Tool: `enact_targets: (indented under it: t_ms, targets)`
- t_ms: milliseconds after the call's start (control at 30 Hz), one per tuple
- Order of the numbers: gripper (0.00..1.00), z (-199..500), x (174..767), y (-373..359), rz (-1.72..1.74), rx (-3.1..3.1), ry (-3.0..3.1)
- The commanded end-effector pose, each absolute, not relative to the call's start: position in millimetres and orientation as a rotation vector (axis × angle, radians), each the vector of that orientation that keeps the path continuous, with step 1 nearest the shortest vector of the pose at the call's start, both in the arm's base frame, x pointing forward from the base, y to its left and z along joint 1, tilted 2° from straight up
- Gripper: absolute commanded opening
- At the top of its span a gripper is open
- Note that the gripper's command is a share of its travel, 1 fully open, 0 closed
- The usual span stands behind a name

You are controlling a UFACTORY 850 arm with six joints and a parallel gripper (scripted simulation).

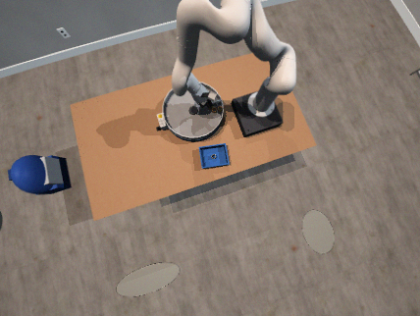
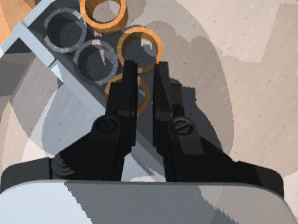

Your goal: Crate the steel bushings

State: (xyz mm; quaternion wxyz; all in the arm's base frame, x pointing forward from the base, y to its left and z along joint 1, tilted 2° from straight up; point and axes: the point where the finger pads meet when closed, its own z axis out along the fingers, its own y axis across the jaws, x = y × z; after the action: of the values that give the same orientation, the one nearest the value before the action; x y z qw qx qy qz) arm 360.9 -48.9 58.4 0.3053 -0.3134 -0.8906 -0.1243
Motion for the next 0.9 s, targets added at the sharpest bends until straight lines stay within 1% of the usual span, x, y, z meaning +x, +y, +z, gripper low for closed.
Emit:
enact_targets:
  t_ms: [0,867]
  targets:
    - [0.1,59,362,-49,-0.329,-0.83,-2.359]
    - [0.1,48,362,-49,-0.329,-0.83,-2.359]
